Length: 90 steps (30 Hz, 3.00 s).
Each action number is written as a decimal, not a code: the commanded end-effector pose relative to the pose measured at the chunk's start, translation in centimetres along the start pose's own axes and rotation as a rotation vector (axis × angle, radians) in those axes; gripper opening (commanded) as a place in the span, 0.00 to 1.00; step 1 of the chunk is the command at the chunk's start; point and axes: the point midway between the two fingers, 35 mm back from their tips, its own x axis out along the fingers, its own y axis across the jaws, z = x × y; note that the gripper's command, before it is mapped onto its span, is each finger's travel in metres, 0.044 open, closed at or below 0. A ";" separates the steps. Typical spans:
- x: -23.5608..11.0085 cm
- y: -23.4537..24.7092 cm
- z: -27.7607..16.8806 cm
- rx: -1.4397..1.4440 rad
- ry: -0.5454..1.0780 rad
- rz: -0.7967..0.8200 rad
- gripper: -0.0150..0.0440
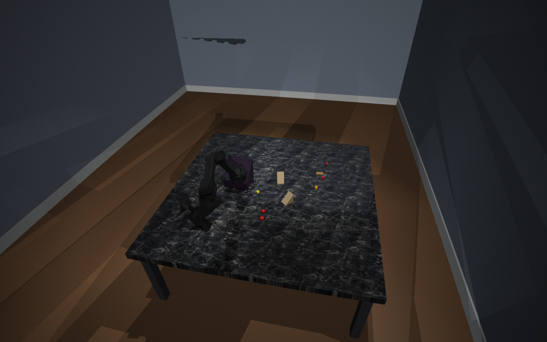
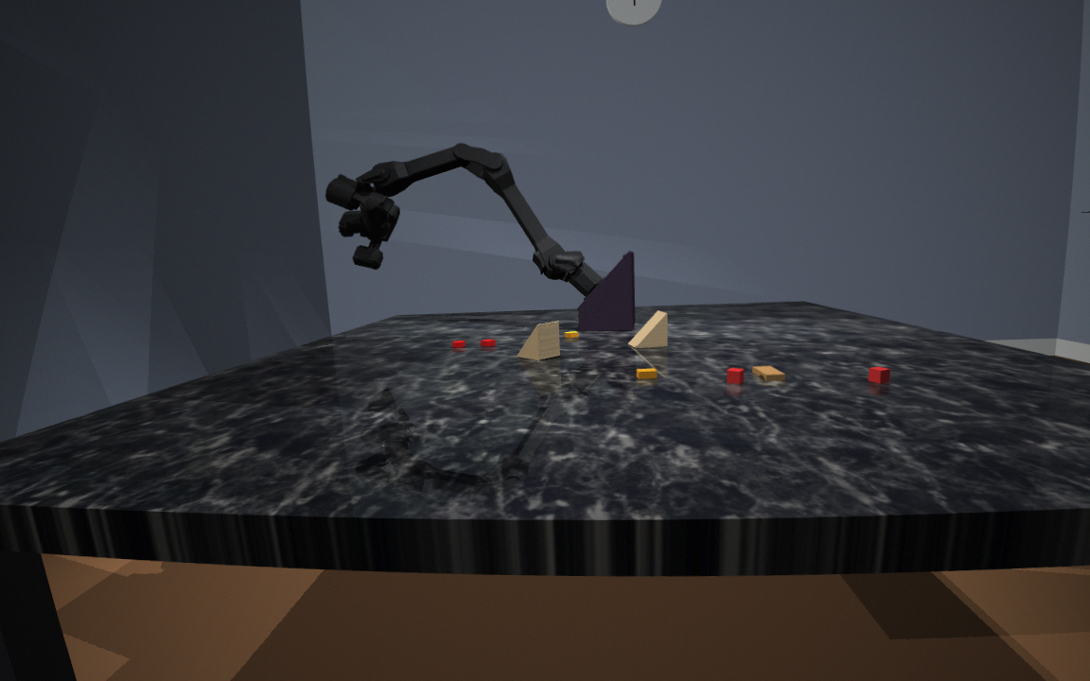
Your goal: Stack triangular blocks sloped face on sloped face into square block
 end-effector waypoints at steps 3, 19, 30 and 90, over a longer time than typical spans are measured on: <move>-1.5 7.9 -0.9 -0.008 0.003 0.185 1.00; -10.5 21.7 -4.5 0.140 0.073 0.511 1.00; -22.1 30.1 -12.3 0.275 0.246 0.695 1.00; -41.7 28.9 -41.5 0.832 0.405 0.681 1.00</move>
